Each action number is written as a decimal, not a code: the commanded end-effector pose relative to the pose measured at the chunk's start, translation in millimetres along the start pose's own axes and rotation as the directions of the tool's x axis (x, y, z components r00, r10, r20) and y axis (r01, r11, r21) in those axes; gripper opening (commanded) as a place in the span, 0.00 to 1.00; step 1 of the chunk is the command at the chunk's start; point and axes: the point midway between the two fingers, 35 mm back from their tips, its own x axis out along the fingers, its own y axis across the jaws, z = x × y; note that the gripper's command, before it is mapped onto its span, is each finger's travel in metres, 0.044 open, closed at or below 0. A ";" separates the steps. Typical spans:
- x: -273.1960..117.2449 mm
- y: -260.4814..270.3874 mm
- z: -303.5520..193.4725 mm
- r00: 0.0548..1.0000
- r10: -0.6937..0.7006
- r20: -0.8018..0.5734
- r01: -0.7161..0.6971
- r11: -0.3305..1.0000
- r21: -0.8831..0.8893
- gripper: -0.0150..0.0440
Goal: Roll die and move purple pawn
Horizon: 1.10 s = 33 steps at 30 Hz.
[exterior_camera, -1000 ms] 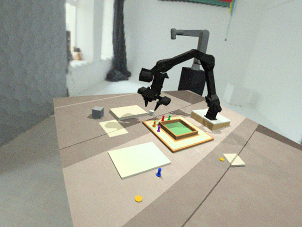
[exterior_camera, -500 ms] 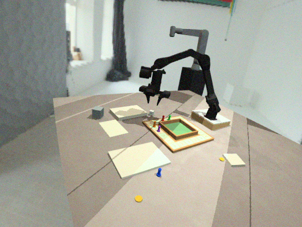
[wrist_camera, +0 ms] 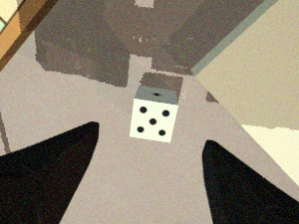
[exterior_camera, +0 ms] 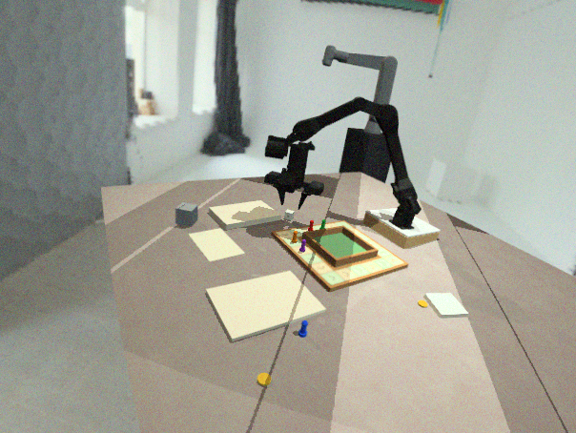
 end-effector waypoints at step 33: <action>31.2 0.4 1.6 1.000 0.002 0.005 -0.002 1.000 -0.003 0.25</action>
